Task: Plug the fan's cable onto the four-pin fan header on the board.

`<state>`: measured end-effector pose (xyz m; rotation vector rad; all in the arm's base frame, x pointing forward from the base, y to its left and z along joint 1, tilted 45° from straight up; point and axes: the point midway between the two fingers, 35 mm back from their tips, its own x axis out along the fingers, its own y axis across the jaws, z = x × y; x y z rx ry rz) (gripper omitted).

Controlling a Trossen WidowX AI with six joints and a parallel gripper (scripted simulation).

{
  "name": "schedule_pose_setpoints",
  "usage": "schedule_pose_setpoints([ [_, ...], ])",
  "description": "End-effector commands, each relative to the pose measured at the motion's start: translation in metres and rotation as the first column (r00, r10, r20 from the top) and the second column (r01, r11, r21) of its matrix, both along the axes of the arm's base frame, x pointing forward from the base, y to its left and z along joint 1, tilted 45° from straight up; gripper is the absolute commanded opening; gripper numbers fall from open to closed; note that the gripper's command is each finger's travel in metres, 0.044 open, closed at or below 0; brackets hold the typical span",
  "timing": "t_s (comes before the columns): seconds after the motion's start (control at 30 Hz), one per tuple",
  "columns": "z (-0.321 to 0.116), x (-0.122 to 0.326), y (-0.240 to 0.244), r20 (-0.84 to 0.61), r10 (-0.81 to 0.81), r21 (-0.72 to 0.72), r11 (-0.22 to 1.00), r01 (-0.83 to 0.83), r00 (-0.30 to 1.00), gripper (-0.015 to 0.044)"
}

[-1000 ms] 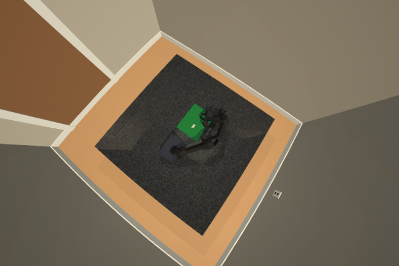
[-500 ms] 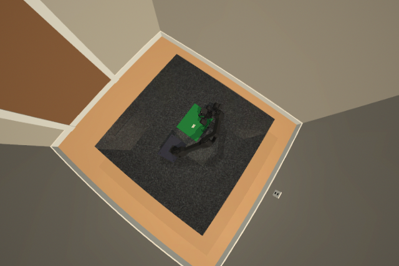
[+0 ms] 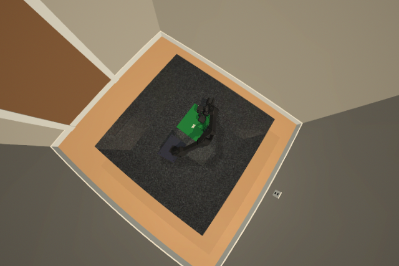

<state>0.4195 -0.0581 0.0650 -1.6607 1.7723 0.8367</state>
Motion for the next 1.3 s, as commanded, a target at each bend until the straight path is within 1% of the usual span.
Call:
schedule_pose_setpoints([
  [0.0,-0.001,-0.001,-0.002,-0.006,-0.006,0.014,1.000,0.006,1.000,0.0205],
  [0.13,0.000,0.000,0.003,0.008,-0.008,0.004,1.000,0.008,1.000,0.0310],
  [0.17,0.000,0.000,0.004,0.036,-0.039,0.001,0.999,0.039,0.999,0.0336],
  [0.23,0.002,0.001,0.011,0.139,-0.154,-0.004,0.988,0.156,0.978,0.0389],
  [0.3,0.004,0.001,0.019,0.251,-0.274,0.006,0.960,0.282,0.928,0.0440],
  [0.37,0.007,0.001,0.027,0.359,-0.384,0.031,0.916,0.400,0.851,0.0440],
  [0.47,0.010,0.001,0.038,0.503,-0.523,0.096,0.825,0.557,0.688,0.0440],
  [0.57,0.014,0.001,0.049,0.618,-0.623,0.189,0.710,0.678,0.480,0.0440],
  [0.67,0.017,0.000,0.061,0.695,-0.678,0.305,0.579,0.756,0.239,0.0440],
  [0.8,0.021,-0.001,0.072,0.724,-0.687,0.397,0.482,0.781,0.056,0.0440],
  [0.97,0.024,-0.002,0.081,0.725,-0.668,0.514,0.362,0.778,-0.168,0.0440],
  [1.27,0.029,-0.005,0.095,0.639,-0.555,0.713,0.167,0.681,-0.533,0.0440],
])
